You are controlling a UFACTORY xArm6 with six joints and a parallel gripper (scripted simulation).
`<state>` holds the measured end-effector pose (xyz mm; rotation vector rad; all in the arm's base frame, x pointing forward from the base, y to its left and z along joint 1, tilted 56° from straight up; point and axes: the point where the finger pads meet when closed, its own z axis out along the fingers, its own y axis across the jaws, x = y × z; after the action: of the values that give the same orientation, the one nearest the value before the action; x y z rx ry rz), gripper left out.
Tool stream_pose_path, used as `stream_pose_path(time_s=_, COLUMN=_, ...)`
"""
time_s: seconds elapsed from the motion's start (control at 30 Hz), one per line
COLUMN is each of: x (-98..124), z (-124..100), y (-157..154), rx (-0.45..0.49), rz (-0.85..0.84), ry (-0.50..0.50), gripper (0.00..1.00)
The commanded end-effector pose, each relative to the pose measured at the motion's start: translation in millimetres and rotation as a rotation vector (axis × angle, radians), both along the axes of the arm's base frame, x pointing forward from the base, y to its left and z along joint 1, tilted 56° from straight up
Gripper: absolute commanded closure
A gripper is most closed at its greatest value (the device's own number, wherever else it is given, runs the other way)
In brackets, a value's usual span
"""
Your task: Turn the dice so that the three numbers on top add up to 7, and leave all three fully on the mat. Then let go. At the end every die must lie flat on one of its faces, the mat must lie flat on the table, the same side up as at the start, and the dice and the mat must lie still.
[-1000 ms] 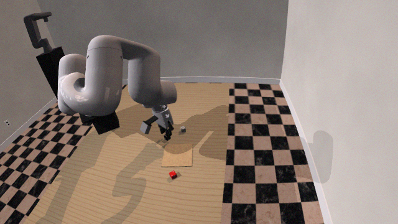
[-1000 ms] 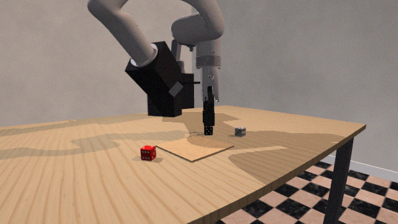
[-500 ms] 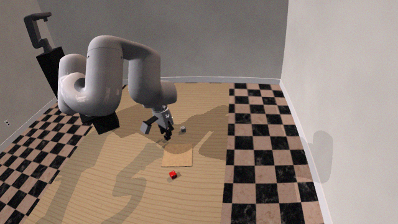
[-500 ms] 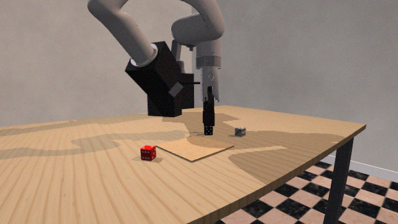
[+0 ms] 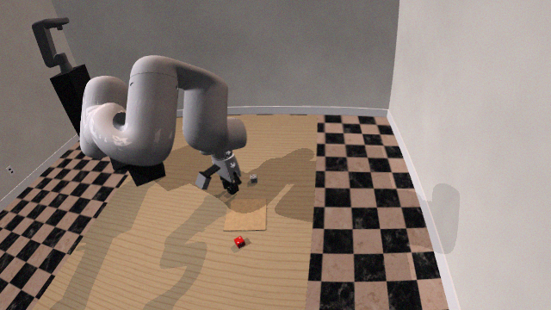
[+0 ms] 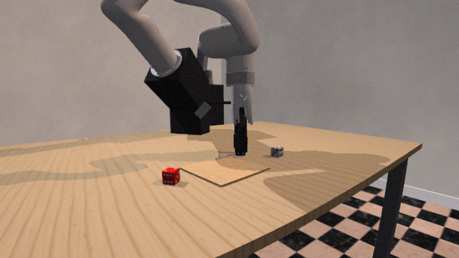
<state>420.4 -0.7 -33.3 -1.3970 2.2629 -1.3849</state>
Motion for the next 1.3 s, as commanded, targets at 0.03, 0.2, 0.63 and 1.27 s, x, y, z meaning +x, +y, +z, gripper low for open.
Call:
stream_pose_path(time_s=0.03, x=3.7, z=-3.1, y=-2.9, rx=0.001, rz=0.002, ry=-0.001, gripper=0.58)
stream_pose_path(time_s=0.2, x=5.5, z=-5.1, y=-5.0, rx=0.001, rz=0.002, ry=-0.001, gripper=0.58)
stream_pose_path(time_s=0.63, x=5.7, z=-5.2, y=-5.2, rx=0.001, rz=0.002, ry=-0.001, gripper=0.58)
stream_pose_path(time_s=1.27, x=5.7, z=-5.2, y=-5.2, rx=0.001, rz=0.002, ry=-0.001, gripper=0.58)
